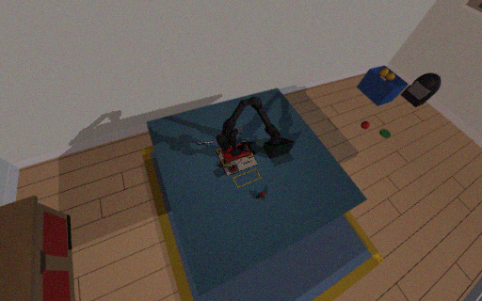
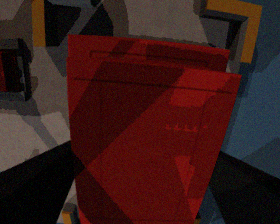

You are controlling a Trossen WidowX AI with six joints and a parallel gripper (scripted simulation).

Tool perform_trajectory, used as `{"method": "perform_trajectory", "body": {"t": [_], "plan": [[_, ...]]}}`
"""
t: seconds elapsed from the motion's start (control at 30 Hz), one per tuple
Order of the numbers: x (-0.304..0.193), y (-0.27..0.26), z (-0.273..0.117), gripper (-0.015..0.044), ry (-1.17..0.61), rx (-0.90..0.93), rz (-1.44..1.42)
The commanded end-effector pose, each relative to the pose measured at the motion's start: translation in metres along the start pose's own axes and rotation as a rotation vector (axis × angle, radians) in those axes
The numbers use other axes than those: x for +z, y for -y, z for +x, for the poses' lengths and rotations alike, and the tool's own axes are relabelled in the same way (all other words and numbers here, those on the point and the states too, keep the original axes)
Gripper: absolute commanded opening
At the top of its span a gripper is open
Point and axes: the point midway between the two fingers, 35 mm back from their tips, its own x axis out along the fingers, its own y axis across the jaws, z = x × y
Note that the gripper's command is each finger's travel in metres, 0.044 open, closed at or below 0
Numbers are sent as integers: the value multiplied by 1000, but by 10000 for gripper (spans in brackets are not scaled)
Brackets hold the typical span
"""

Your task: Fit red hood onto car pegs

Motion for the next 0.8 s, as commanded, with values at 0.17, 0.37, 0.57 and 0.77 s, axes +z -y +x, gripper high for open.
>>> {"method": "perform_trajectory", "body": {"t": [0.17,0.37,0.57,0.77], "plan": [[0,0,1,0,2,-2,-4],[1,0,4,0,2,-2,-4],[1,1,6,0,2,-2,-4],[1,1,9,0,2,-3,-4]]}}
